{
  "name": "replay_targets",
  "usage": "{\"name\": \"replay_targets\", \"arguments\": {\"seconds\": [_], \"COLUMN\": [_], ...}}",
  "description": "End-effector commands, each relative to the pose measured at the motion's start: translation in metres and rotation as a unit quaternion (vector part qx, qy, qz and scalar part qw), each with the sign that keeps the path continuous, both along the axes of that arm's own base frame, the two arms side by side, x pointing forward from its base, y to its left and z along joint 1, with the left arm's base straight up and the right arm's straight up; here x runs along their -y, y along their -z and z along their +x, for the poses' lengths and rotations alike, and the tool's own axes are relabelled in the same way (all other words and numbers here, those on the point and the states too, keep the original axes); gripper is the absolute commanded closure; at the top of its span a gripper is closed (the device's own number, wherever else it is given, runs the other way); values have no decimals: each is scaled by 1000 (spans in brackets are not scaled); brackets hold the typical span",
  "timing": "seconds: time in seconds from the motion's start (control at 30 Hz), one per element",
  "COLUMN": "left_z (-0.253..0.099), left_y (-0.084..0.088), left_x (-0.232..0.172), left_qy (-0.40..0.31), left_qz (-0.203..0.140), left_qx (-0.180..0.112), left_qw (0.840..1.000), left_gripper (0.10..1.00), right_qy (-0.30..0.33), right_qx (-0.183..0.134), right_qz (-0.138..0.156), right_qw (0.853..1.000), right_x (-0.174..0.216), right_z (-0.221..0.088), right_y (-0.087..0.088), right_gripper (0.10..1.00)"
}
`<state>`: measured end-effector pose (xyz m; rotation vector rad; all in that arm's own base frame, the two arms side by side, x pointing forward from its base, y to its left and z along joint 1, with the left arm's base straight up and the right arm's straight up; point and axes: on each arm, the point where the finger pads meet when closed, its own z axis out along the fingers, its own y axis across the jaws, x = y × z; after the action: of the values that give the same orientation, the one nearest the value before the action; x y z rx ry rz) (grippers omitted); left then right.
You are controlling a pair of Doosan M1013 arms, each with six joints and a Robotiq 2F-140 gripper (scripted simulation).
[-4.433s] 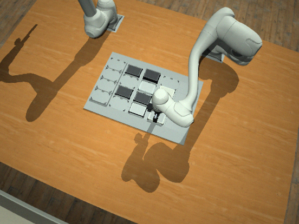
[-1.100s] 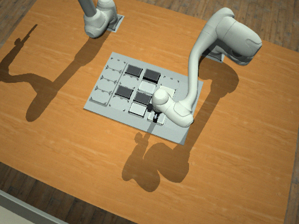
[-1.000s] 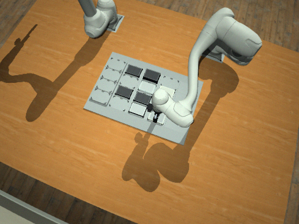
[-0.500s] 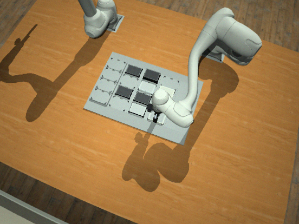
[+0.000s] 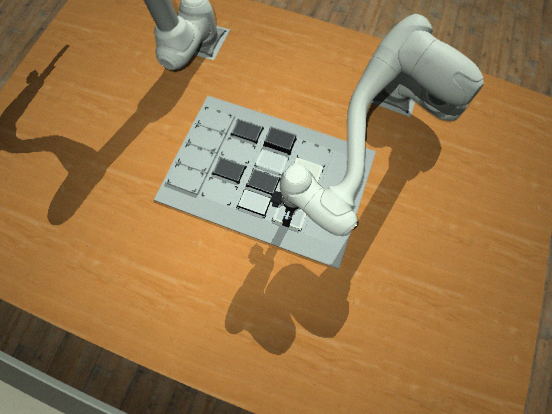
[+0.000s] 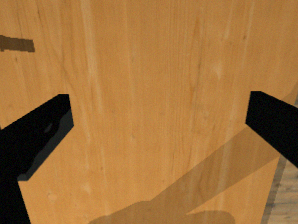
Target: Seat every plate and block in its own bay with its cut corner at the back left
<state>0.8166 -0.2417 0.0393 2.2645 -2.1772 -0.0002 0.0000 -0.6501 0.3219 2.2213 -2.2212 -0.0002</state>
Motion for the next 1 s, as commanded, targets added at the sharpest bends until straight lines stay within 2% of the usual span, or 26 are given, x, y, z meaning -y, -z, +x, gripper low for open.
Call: {"name": "replay_targets", "arguments": {"seconds": [0.0,0.07,0.1,0.97], "left_z": [1,1,1,1], "left_y": [-2,-2,-2,-2], "left_x": [0,0,0,0], "left_qy": [0,0,0,0], "left_qz": [0,0,0,0], "left_qx": [1,1,1,1], "left_qw": [1000,1000,1000,1000], "left_gripper": [999,999,400,400], "right_qy": [0,0,0,0], "right_qx": [0,0,0,0], "right_qz": [-1,-1,-1,-1], "right_qw": [1000,1000,1000,1000], "right_x": [0,0,0,0], "right_z": [0,0,0,0], "right_y": [-1,-1,-1,-1], "right_gripper": [98,98,98,98]}}
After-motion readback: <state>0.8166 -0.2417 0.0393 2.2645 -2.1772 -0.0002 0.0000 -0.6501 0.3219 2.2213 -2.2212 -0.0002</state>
